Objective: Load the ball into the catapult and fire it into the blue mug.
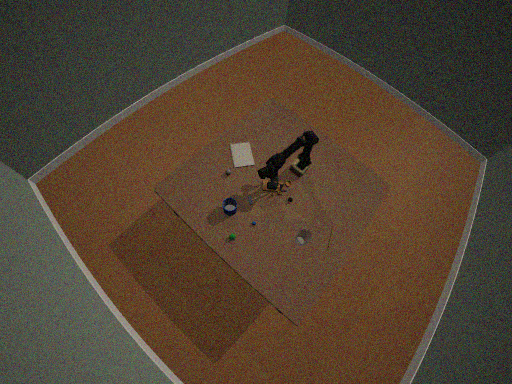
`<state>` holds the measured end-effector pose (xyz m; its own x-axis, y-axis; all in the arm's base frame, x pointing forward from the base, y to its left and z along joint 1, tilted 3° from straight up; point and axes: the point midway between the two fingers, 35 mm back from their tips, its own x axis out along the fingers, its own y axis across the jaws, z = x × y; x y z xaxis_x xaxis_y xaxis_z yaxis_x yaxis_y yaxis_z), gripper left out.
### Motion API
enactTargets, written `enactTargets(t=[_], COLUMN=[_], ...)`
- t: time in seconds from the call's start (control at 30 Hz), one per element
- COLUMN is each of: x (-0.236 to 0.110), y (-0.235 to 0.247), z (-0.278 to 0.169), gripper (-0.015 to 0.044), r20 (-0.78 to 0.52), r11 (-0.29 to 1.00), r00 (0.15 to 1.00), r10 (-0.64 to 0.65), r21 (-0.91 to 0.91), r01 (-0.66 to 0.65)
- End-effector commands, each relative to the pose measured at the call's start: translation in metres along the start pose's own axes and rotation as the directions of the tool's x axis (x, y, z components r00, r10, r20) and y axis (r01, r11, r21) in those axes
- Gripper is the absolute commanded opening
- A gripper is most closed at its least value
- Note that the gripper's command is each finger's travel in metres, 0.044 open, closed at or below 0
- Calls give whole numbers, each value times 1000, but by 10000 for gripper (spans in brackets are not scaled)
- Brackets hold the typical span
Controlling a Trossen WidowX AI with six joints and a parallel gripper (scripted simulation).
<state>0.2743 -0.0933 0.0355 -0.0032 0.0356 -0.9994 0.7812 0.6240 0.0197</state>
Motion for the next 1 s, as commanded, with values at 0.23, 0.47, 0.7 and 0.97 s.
enactTargets(t=[0.23, 0.47, 0.7, 0.97], x=[18, 29, 32, 32], y=[-1, -1, -1, -1], z=[-1, -2, -1, -1], gripper=[440, 440, 387, 177], r20=[-6, -6, -1, -1], r11=[1000, 1000, 1000, 1000], r00=[1000, 1000, 1000, 1000], r10=[0, 0, 0, 0], r21=[6, 6, 0, 0], r01=[0, 0, 0, 0])
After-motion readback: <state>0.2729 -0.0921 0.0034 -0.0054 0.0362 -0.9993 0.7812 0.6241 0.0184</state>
